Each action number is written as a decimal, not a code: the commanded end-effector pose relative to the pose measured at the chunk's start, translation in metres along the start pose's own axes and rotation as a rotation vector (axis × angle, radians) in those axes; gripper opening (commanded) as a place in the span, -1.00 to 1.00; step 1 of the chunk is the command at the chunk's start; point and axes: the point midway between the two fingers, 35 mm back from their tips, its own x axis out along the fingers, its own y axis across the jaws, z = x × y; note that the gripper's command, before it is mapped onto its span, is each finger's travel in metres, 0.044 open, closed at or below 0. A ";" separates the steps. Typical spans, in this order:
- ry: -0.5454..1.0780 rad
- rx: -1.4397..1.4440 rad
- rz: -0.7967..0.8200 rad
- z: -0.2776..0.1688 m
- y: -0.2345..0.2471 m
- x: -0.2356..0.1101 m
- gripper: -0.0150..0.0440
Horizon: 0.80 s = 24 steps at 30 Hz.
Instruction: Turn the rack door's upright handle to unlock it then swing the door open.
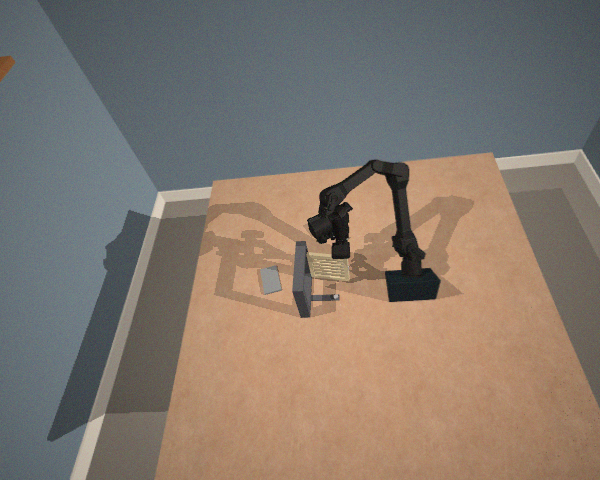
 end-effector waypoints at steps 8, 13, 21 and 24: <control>-0.004 -0.159 -0.004 0.006 -0.018 -0.001 -0.40; -0.004 -0.166 -0.004 0.006 -0.019 -0.001 -0.40; -0.004 -0.166 -0.004 0.006 -0.019 -0.001 -0.40; -0.004 -0.166 -0.004 0.006 -0.019 -0.001 -0.22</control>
